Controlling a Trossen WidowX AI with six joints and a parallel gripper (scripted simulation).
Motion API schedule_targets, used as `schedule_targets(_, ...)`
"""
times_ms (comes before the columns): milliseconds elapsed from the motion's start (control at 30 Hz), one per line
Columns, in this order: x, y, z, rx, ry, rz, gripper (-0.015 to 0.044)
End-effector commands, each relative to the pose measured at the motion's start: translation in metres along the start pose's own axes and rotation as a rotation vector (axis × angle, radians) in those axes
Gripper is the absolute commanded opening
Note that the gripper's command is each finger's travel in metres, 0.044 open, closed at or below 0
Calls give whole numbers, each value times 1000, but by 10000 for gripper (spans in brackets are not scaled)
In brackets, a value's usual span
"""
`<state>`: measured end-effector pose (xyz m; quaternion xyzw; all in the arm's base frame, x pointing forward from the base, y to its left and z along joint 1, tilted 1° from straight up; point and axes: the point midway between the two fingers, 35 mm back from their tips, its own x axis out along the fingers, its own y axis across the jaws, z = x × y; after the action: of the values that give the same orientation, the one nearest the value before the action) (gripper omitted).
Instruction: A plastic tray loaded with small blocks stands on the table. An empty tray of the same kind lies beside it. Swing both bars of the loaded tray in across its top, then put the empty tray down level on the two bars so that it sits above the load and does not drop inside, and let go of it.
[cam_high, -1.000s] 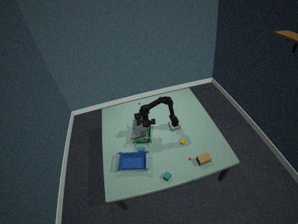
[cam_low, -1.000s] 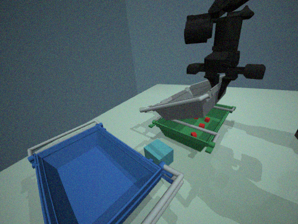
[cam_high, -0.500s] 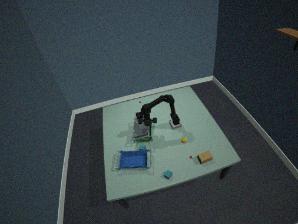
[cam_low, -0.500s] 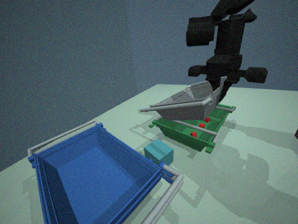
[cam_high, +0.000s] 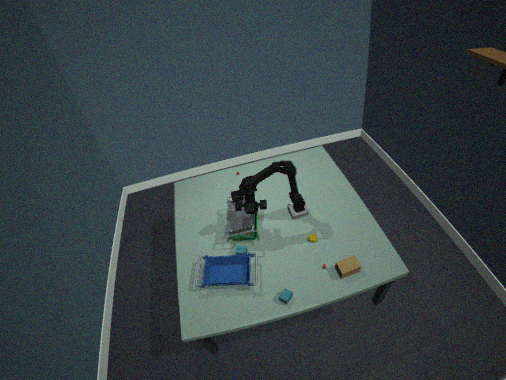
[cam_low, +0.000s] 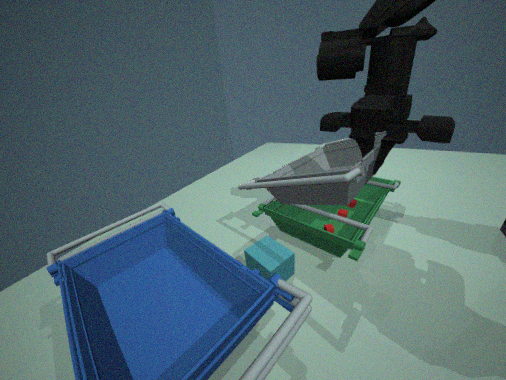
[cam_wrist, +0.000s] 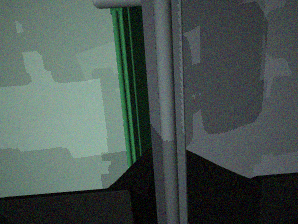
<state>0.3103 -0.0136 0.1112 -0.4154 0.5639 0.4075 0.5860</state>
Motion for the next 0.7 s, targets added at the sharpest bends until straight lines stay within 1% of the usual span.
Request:
schedule_targets(0, 4, 4, 0, 3, -2, 21, 0)
schedule_targets(367, 5, 4, 0, 3, -2, 21, 0)
schedule_targets(667, 12, 7, 0, 3, -2, 21, 0)
